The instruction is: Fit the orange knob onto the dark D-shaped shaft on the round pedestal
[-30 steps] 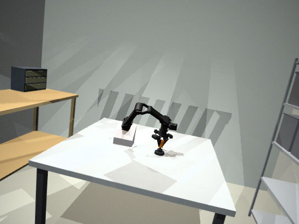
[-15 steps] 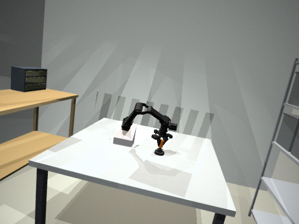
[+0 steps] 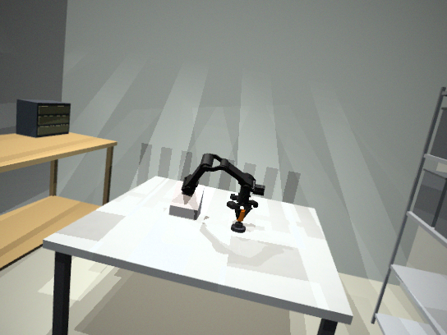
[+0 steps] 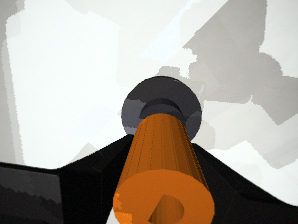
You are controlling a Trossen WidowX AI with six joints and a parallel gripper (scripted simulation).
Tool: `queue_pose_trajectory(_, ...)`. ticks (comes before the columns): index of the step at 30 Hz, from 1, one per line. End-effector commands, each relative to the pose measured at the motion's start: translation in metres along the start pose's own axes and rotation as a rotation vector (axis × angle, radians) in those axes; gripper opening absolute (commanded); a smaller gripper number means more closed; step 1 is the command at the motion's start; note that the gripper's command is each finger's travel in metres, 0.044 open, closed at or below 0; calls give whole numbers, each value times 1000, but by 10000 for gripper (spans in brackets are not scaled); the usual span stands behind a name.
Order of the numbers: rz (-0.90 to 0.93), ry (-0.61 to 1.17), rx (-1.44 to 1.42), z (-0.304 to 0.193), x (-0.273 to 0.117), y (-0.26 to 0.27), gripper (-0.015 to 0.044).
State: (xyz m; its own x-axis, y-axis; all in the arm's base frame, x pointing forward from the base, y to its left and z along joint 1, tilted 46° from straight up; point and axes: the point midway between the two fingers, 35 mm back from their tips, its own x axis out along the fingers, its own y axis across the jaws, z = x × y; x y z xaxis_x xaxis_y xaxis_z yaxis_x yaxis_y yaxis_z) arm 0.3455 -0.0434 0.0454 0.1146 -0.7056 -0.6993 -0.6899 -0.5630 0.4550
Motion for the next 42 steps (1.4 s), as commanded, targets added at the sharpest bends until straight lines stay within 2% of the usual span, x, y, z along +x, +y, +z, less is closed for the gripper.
queue_pose_trajectory(1,1,3,-6,0,-1,0,0)
queue_pose_trajectory(7,1,3,-15,2,-4,0,0)
queue_pose_trajectory(14,1,3,-213,2,-4,-1,0)
queue_pose_trajectory(37,1,3,-224,2,-4,-1,0)
queue_pose_trajectory(42,1,3,-382,1,-4,-1,0)
